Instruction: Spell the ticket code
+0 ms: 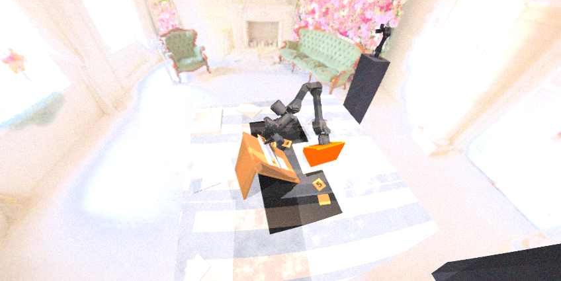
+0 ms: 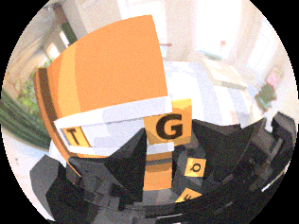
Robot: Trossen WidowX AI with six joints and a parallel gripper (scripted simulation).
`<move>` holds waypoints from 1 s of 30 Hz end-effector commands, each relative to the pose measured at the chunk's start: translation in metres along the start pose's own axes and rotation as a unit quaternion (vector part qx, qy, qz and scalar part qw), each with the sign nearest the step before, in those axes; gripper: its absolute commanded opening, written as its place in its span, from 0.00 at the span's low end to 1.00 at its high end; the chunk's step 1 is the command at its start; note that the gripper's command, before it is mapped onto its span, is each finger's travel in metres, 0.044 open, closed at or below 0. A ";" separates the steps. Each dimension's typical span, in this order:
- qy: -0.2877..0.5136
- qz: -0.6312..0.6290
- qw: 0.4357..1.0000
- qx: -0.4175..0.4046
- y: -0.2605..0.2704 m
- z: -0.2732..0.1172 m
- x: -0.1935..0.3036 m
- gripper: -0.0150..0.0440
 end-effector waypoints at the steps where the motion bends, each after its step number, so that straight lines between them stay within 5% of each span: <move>1: -0.001 0.002 1.000 0.001 0.002 0.000 0.000 0.25; 30: -0.001 0.002 1.000 0.001 0.015 0.000 0.003 0.25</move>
Point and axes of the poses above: the point midway between the two fingers, 35 mm back from their tips, its own z axis out along the fingers, its own y axis across the jaws, x = y × z, the point moved 3 cm from there along -z, back along the fingers, and after that the axes turned 10 degrees about z, right-handed, at the moved point
